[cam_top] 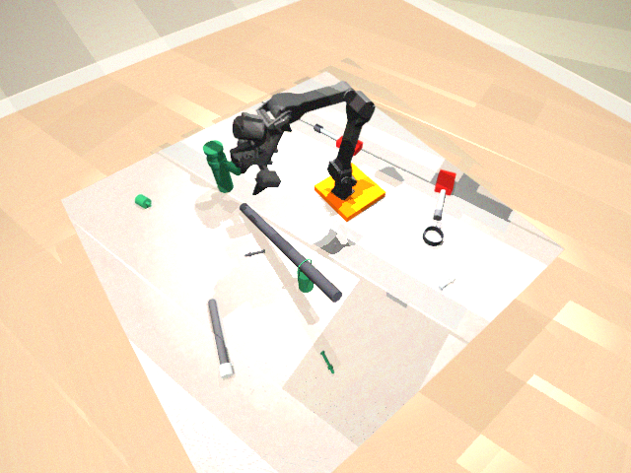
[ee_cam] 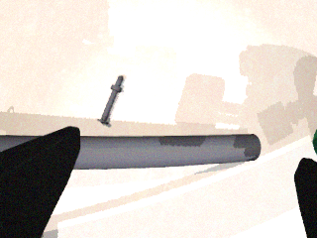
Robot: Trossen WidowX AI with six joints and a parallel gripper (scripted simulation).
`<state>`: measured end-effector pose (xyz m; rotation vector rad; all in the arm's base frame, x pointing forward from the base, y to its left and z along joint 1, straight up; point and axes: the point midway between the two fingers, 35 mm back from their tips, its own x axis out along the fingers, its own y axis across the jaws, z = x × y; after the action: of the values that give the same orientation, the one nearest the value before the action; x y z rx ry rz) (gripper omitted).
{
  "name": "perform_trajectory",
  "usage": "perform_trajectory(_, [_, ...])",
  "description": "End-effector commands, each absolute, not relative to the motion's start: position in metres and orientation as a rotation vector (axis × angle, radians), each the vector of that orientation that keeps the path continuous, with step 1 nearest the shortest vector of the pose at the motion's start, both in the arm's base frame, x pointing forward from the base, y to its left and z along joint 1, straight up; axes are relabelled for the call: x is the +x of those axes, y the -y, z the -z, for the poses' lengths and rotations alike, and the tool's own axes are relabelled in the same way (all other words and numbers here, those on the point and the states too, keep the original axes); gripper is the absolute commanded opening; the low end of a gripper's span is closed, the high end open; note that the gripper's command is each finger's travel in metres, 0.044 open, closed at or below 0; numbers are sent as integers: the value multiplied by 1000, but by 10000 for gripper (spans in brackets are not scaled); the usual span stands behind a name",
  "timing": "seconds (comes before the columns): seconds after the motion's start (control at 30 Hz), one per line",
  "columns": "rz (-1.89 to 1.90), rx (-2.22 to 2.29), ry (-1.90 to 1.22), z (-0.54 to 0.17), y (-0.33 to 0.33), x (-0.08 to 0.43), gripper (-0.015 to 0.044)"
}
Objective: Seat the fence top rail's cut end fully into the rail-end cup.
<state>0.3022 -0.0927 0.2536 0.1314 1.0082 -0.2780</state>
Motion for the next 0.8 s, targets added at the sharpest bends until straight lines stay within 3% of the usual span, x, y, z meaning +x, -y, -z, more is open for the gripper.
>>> perform_trajectory(0.0, [261,132,-1025,-251,89,299,440])
perform_trajectory(0.37, [-164,-414,-1126,-241,144,288,440])
perform_trajectory(0.77, [-629,-930,-994,-232,213,259,440])
